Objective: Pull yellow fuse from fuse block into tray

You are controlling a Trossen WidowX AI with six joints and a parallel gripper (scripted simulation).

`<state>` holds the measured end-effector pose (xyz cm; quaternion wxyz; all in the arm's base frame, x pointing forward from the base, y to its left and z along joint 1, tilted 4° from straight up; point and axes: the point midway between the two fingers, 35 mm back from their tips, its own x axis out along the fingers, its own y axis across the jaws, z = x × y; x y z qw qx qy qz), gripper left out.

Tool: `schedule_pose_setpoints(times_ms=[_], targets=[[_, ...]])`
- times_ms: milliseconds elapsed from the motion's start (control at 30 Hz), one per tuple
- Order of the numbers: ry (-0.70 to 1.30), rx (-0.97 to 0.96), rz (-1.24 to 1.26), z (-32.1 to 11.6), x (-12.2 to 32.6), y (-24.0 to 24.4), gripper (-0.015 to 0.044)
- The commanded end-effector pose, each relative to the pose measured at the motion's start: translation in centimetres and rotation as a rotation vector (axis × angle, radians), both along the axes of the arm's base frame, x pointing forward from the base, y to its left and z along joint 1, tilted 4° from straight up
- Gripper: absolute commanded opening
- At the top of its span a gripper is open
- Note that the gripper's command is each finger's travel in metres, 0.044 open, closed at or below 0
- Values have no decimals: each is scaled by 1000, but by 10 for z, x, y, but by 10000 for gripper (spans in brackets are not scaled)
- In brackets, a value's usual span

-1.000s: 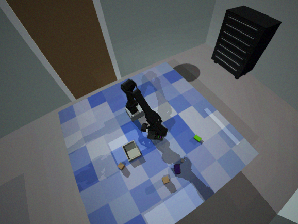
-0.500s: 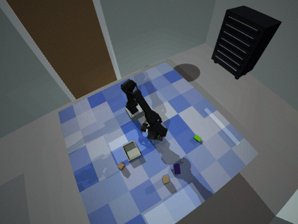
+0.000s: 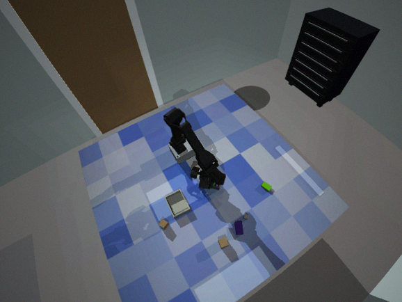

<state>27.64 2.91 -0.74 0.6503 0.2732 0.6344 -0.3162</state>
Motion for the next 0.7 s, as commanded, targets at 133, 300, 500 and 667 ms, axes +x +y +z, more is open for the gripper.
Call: schedule_pose_setpoints(times_ms=[133,300,500,667], targets=[[-1,0,0,0,0,0,24],[-1,0,0,0,0,0,0],[-1,0,0,1,0,0,0],[-1,0,0,4,0,0,0]])
